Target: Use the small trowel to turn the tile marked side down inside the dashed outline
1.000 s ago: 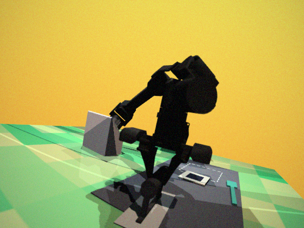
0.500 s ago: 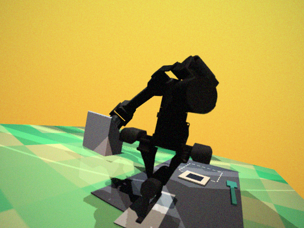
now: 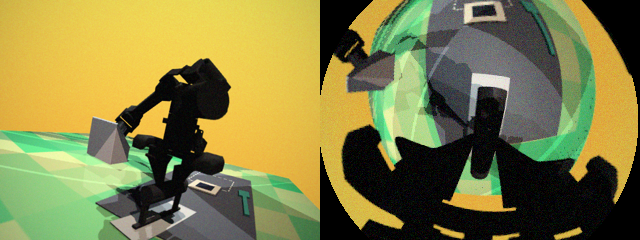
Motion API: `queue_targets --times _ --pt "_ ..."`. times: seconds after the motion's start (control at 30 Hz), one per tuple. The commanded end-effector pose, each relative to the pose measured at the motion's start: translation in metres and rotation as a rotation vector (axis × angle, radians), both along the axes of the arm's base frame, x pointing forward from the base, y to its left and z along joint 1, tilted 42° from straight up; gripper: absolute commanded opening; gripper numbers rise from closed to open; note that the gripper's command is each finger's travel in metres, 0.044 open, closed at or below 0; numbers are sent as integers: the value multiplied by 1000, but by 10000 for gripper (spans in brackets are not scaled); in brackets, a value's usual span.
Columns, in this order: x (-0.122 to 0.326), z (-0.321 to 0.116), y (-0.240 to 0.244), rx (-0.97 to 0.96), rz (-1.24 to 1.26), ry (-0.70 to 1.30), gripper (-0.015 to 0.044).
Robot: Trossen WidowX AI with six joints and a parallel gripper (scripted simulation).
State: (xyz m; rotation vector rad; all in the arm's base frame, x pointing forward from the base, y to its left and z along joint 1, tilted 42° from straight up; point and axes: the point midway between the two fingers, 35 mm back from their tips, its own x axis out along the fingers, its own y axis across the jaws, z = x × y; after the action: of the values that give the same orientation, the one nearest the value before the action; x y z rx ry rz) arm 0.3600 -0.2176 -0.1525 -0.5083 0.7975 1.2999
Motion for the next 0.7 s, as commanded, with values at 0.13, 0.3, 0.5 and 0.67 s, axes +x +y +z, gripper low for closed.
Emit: queue_targets --times 0.13,0.3,0.5,0.67 --pt "-1 0 2 16 -112 98 130" --pt "-1 0 2 16 -112 98 156" --pt "-1 0 2 16 -112 98 270" --pt "-1 0 2 16 -112 98 270"
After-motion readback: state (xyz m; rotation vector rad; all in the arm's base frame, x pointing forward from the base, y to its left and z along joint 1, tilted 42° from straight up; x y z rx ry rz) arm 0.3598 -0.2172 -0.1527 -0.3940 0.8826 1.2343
